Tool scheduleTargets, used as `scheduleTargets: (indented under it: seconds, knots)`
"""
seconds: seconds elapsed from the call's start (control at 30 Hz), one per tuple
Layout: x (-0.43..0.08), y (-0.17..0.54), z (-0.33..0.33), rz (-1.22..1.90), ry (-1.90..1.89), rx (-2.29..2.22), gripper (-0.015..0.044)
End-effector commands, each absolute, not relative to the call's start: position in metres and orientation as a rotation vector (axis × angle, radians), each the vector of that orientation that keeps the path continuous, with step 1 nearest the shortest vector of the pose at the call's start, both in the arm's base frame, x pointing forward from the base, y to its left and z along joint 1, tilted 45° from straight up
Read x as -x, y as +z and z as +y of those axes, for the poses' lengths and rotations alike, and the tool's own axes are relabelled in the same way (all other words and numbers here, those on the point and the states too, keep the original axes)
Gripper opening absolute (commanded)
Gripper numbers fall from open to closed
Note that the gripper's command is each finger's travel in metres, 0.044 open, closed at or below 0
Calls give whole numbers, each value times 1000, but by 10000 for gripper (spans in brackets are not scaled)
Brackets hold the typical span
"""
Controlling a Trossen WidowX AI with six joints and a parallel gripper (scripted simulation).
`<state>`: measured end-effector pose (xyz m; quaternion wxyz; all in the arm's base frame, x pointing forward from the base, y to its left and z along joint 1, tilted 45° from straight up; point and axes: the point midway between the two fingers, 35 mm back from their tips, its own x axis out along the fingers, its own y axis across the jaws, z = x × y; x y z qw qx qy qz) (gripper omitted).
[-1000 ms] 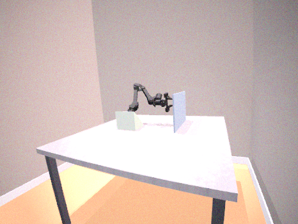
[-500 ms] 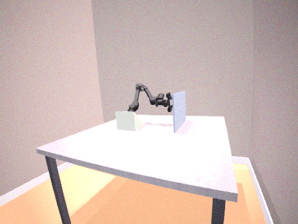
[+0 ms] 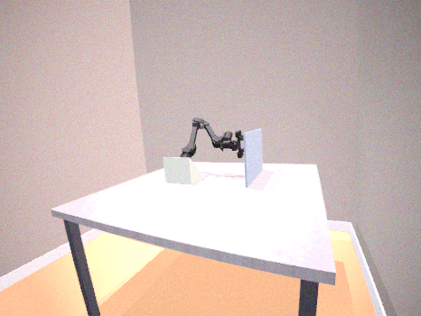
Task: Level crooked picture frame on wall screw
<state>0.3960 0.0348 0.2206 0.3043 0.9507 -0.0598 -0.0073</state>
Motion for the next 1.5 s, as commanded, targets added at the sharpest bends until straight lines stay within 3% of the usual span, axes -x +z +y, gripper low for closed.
scheduleTargets:
  seconds: [0.0,0.93,1.0,1.47]
  knots:
    - [-396,221,35,-156,-16,-2516,240]
    - [-396,221,35,-156,-16,-2516,53]
    - [-396,221,35,-156,-16,-2516,1]
    - [-396,222,33,-156,-16,-2515,0]
